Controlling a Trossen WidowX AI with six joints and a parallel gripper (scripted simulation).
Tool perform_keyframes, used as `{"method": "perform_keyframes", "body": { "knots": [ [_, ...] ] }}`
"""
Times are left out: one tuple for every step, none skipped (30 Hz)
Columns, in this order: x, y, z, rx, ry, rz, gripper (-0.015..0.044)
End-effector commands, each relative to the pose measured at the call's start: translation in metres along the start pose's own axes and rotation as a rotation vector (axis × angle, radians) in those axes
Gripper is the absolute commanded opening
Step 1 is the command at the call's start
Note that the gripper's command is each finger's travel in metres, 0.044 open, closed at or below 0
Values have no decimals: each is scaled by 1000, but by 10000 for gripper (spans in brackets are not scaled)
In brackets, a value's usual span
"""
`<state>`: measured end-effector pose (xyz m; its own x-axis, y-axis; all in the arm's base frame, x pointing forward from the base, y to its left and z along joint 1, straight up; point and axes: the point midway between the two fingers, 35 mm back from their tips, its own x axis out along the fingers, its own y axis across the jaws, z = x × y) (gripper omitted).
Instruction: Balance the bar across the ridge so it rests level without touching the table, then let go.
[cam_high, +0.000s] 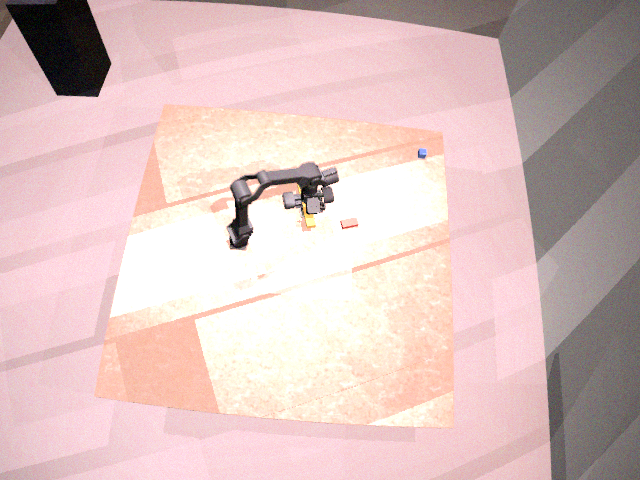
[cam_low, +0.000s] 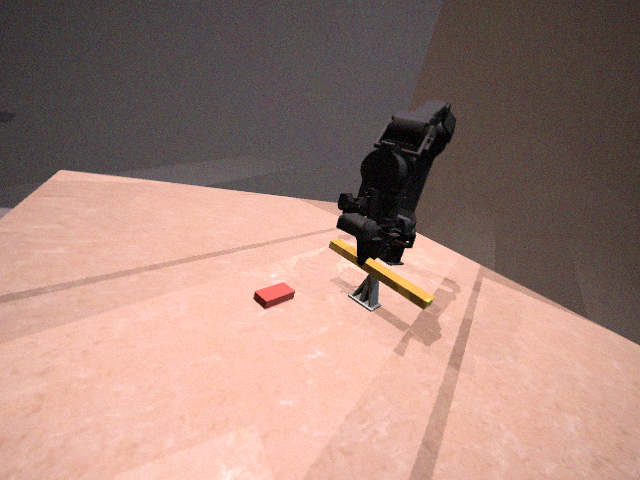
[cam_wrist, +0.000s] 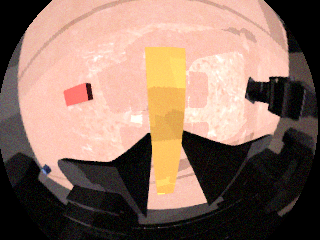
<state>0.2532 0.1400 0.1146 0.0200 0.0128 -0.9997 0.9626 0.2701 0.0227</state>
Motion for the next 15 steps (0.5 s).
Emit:
{"method": "perform_keyframes", "body": {
  "knots": [
    [1, 0, 0, 3, -1, 3, 0],
    [1, 0, 0, 3, -1, 3, 0],
    [1, 0, 0, 3, -1, 3, 0],
    [1, 0, 0, 3, -1, 3, 0],
    [1, 0, 0, 3, -1, 3, 0],
    [1, 0, 0, 3, -1, 3, 0],
    [1, 0, 0, 3, -1, 3, 0],
    [1, 0, 0, 3, -1, 3, 0],
    [1, 0, 0, 3, -1, 3, 0],
    [2, 0, 0, 3, -1, 3, 0],
    [2, 0, 0, 3, -1, 3, 0],
    [2, 0, 0, 3, -1, 3, 0],
    [2, 0, 0, 3, -1, 3, 0],
    [2, 0, 0, 3, -1, 3, 0],
    [2, 0, 0, 3, -1, 3, 0]
  ]
}}
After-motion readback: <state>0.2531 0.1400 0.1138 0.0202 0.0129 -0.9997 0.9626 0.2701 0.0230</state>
